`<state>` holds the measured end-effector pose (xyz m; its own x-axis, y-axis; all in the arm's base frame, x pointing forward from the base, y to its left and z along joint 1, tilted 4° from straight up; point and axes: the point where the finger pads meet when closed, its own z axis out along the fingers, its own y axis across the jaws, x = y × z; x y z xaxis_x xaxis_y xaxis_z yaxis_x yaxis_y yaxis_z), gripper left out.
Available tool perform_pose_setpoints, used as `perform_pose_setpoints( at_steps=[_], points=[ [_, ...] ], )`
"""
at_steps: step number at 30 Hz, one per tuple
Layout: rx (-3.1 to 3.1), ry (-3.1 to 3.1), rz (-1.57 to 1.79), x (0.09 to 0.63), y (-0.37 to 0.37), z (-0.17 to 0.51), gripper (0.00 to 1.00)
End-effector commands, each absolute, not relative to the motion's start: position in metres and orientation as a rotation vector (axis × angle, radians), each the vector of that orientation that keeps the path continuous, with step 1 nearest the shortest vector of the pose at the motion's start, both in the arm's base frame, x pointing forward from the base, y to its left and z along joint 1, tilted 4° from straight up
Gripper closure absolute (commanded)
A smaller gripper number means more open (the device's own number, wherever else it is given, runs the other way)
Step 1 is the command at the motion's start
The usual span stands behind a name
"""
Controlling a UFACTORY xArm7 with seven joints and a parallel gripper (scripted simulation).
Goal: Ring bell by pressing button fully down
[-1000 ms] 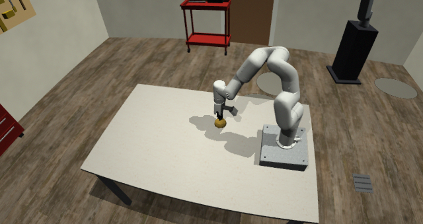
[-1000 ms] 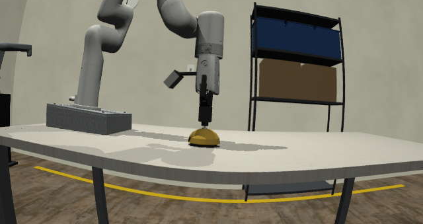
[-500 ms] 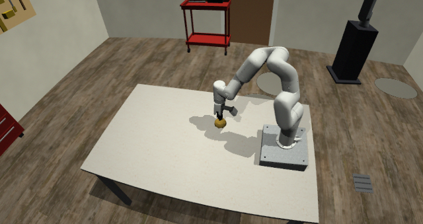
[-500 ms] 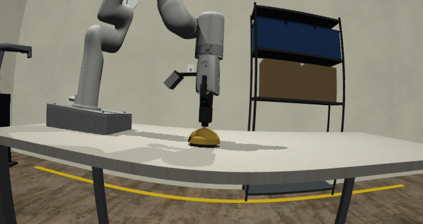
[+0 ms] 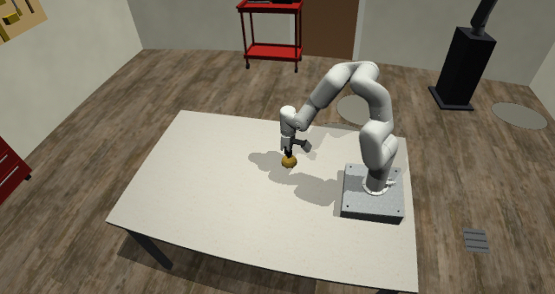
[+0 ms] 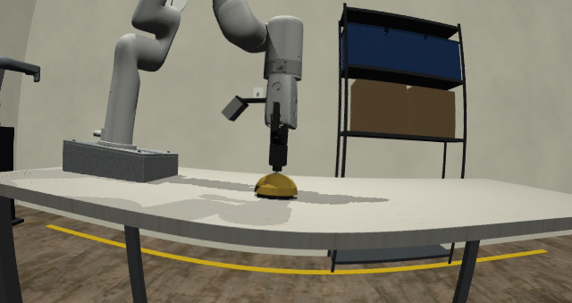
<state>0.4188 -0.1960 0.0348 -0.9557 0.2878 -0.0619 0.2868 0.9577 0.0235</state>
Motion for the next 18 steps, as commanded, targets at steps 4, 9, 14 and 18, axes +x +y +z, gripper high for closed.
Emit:
perform_pose_setpoints(
  at_steps=[4, 9, 14, 18],
  points=[
    [0.448, 3.044, 0.023, 0.4191, -0.1962, 0.0338, 1.00],
    [0.448, 3.044, 0.023, 0.4191, -0.1962, 0.0338, 1.00],
    [0.448, 3.044, 0.023, 0.4191, -0.1962, 0.0346, 1.00],
    [0.448, 3.044, 0.023, 0.4190, -0.1962, 0.0359, 1.00]
  ],
)
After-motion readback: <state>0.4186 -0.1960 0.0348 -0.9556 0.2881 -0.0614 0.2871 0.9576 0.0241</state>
